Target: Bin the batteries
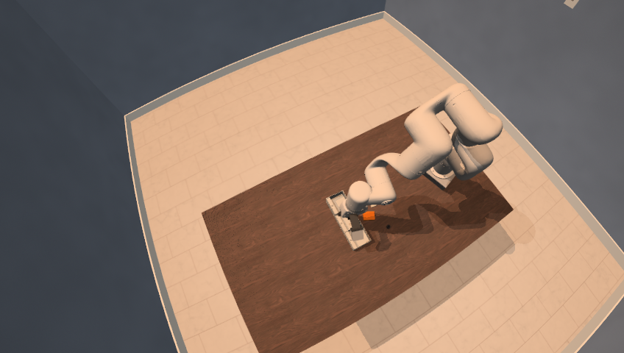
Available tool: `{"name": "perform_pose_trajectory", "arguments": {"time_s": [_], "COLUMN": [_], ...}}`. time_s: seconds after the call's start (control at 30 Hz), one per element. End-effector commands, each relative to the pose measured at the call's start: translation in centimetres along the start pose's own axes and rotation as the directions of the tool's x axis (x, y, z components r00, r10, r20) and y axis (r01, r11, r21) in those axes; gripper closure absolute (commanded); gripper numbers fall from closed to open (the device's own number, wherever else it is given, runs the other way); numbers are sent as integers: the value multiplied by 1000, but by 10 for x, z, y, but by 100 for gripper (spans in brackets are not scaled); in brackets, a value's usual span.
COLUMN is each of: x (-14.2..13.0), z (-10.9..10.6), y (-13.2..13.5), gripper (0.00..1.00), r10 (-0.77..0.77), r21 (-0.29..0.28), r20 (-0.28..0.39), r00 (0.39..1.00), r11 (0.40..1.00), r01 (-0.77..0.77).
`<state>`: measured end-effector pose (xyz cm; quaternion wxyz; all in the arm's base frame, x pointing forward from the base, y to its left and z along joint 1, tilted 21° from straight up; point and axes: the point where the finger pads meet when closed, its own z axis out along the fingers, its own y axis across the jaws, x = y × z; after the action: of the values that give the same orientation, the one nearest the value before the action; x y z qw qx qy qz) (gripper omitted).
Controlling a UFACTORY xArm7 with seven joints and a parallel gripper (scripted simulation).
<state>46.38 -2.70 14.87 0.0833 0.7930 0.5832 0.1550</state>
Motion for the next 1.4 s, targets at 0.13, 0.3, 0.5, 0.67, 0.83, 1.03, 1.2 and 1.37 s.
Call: {"name": "perform_pose_trajectory", "arguments": {"time_s": [0.13, 0.3, 0.5, 0.67, 0.83, 1.03, 1.2, 1.37], "x": [0, 0, 0, 0, 0, 1, 1, 2], "z": [-1, -1, -1, -1, 5, 15, 25, 35], "y": [2, 2, 2, 2, 2, 1, 1, 1], "gripper": [100, 100, 100, 100, 100, 100, 100, 100], "r10": [-255, -255, -255, -255, -255, -255, -255, -255], "r21": [-2, -2, -2, -2, -2, -2, -2, -2], "r20": [-53, -53, -53, -53, -53, -53, -53, -53], "r00": [965, 965, 965, 965, 965, 965, 965, 965], "r11": [967, 967, 967, 967, 967, 967, 967, 967], "r01": [256, 256, 256, 256, 256, 256, 256, 256]}}
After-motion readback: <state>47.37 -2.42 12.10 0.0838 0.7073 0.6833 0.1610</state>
